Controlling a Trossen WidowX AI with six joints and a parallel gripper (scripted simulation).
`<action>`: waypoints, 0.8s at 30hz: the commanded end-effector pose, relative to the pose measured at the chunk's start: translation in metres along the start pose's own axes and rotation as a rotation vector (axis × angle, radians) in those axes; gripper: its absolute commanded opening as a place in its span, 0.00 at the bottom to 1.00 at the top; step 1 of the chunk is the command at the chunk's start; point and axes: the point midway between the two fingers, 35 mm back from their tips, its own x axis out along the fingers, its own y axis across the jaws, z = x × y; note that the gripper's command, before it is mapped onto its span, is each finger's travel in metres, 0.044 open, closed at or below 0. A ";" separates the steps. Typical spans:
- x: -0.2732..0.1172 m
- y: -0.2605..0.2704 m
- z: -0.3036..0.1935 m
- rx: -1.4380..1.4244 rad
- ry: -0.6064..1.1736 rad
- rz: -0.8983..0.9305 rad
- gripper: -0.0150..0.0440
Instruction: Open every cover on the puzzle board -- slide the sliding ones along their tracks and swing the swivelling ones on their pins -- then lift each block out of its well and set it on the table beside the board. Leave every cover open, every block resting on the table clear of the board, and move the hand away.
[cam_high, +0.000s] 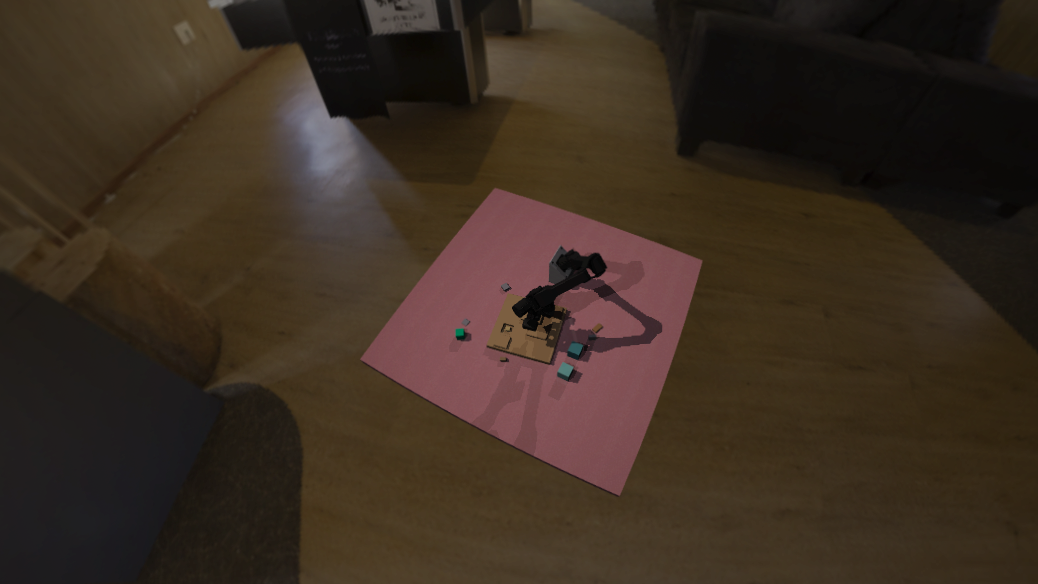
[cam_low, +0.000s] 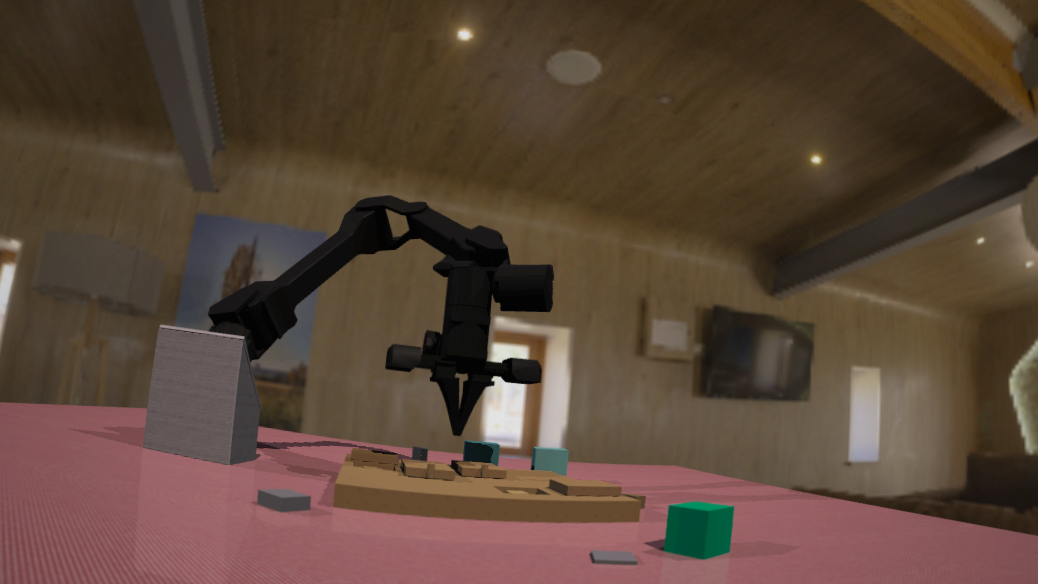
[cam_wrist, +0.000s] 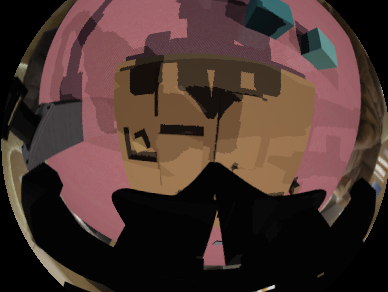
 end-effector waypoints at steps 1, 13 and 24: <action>0.006 0.001 0.001 0.005 -0.006 0.006 0.25; 0.018 0.001 0.002 0.005 -0.006 0.006 0.25; 0.029 0.002 0.002 0.005 -0.007 0.006 0.25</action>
